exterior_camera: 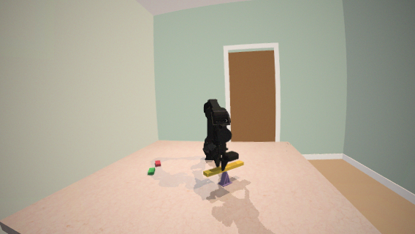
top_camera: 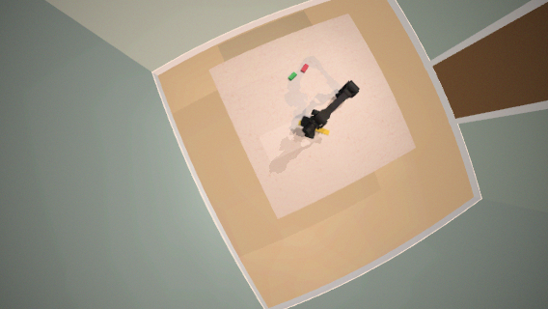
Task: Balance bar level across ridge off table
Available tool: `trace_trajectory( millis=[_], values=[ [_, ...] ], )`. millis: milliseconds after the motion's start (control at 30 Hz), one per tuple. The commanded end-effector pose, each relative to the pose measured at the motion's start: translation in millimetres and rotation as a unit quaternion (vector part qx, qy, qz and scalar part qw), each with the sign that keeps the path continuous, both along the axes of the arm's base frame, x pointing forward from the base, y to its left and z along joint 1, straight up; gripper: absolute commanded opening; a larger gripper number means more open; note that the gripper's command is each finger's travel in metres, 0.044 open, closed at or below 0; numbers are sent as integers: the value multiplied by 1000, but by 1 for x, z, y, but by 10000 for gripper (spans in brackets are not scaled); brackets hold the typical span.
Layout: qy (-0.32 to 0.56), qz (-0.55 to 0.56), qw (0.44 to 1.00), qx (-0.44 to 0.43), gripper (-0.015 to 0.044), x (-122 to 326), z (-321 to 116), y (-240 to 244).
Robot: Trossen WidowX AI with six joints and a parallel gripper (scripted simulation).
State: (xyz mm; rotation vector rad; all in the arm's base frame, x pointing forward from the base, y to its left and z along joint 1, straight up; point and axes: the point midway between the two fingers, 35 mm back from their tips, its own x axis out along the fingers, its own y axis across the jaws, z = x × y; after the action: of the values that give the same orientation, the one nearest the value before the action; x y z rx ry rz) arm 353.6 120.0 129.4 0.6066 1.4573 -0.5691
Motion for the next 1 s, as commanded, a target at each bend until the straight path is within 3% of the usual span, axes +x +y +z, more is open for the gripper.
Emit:
trace_trajectory(
  millis=[0,967],
  values=[
    [1,-3,1000,1,0,0,-1,0],
    [1,-3,1000,1,0,0,-3,0]
  ],
)
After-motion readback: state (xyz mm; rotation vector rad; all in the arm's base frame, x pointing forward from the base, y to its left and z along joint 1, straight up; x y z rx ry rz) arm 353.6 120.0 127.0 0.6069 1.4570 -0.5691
